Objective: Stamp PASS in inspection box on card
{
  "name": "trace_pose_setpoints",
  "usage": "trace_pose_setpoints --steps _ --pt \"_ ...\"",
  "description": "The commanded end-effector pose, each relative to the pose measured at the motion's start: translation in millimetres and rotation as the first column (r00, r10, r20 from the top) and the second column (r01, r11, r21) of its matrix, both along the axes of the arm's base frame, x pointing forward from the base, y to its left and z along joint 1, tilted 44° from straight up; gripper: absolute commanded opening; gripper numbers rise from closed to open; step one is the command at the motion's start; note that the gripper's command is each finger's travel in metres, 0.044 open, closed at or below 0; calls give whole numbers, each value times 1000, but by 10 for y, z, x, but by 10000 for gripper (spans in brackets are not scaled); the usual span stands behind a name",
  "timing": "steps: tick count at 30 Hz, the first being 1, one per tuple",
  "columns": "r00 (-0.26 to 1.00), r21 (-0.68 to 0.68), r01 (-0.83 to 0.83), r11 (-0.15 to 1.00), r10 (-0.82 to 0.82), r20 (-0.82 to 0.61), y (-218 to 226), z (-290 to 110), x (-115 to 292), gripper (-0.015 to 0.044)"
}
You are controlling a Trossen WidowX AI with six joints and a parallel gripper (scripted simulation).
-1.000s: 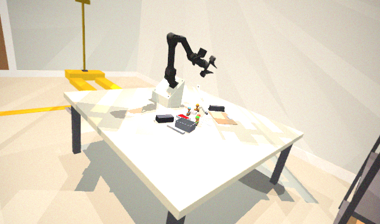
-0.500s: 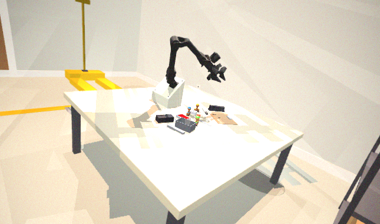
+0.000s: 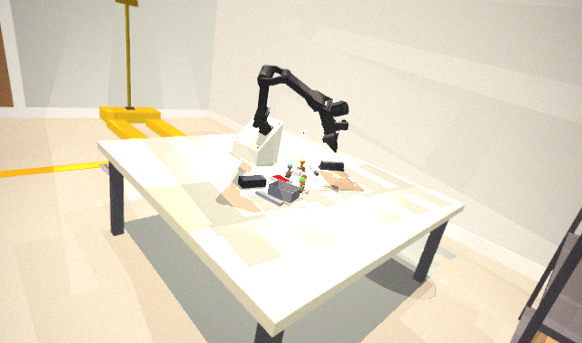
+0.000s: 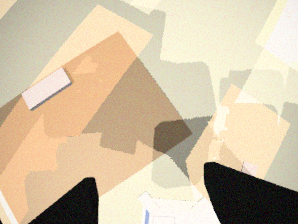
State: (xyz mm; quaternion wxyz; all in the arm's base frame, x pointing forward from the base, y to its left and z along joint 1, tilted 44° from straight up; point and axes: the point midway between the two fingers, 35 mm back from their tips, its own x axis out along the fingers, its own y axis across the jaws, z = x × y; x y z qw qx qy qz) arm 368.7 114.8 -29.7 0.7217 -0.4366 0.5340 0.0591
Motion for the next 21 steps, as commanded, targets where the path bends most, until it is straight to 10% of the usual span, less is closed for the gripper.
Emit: trace_pose_setpoints --steps 1,11,21 --pt "932 26 355 935 -356 69 -613 230 166 226" --pt "499 105 837 537 -828 255 -1796 783 190 226" --pt "473 110 851 514 -840 266 -1885 846 181 226"
